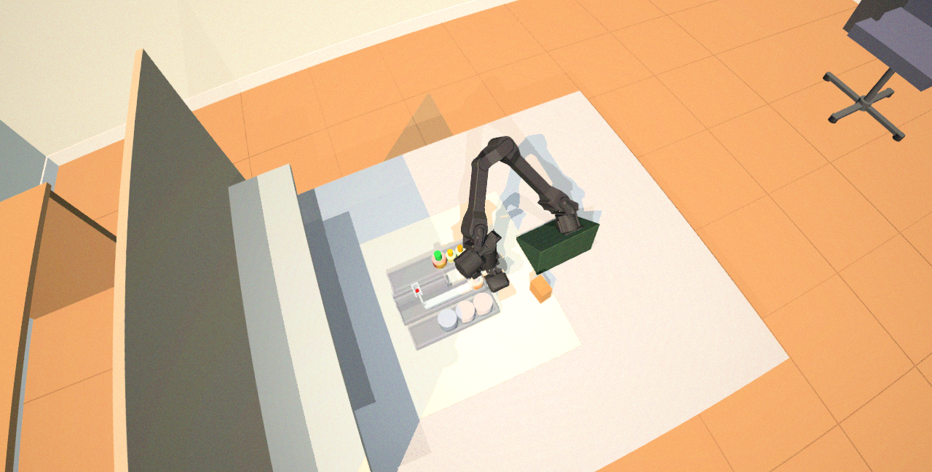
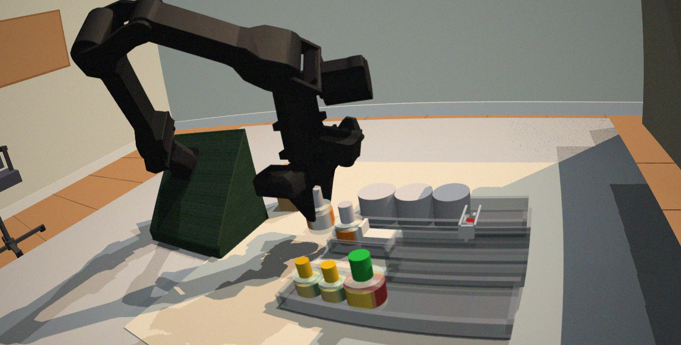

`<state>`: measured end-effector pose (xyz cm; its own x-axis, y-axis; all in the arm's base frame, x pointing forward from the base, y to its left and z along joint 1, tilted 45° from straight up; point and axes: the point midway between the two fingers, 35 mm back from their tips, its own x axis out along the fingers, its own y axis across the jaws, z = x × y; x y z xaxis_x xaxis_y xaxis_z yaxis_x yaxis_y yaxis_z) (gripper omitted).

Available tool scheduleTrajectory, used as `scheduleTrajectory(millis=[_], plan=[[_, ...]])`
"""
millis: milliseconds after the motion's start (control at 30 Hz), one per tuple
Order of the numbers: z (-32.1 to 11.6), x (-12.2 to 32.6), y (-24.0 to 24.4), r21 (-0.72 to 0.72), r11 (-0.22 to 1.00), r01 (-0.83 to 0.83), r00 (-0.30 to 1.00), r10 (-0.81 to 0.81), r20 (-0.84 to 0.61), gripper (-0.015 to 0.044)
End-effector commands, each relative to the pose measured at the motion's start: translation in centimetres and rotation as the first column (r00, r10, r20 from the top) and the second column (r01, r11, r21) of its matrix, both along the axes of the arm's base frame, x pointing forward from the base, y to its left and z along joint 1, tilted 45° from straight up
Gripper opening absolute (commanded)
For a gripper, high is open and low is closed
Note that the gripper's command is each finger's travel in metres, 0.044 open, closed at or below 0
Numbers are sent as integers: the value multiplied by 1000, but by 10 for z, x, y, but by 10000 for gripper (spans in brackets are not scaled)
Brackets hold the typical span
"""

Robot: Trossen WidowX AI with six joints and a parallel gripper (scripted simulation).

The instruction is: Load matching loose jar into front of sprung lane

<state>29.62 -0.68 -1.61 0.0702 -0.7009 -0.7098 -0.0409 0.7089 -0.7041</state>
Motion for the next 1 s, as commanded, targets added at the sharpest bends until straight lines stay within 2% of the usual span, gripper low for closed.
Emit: scheduleTrajectory(millis=[0, 967], plan=[[1, 4, 0, -3, 1000, -5, 1000, 5, 3, 0], [1, 14, 1, -3, 1000, -5, 1000, 5, 4, 0]])
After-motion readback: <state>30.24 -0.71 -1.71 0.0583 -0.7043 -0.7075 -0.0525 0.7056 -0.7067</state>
